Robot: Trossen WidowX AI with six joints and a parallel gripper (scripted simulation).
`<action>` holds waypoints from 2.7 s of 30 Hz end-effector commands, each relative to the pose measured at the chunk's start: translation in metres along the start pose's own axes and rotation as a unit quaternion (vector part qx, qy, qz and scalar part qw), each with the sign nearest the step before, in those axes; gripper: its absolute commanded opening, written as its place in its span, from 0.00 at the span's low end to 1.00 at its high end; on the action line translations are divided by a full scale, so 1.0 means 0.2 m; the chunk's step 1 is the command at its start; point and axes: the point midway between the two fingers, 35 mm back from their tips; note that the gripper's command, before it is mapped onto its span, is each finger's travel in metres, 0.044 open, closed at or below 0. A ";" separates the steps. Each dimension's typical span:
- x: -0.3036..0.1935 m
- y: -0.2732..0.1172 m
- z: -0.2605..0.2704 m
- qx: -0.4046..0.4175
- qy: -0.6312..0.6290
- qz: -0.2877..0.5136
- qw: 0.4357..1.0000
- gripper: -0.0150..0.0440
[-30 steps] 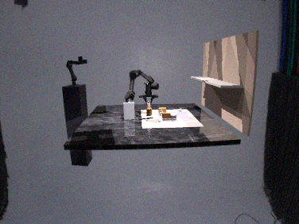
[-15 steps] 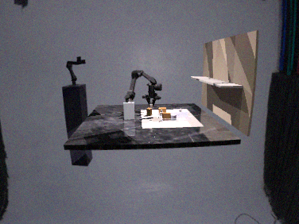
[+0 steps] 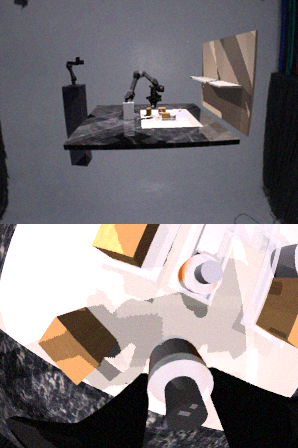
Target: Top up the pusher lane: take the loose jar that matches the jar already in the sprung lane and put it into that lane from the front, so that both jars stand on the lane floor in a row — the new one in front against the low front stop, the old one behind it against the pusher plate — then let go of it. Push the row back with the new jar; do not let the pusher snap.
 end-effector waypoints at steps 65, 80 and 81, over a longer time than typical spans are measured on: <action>0.17 0.22 -0.14 0.003 0.234 -0.006 0.972 0.25; 0.19 0.22 -0.16 0.003 0.234 -0.006 0.972 0.25; 0.19 0.22 -0.16 0.003 0.234 -0.006 0.972 0.25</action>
Point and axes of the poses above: the point midway between the two fingers, 35 mm back from their tips, its own y axis out along the fingers, its own z axis across the jaws, x = y × z, and after that the axes turned 12 degrees about -y, right-handed
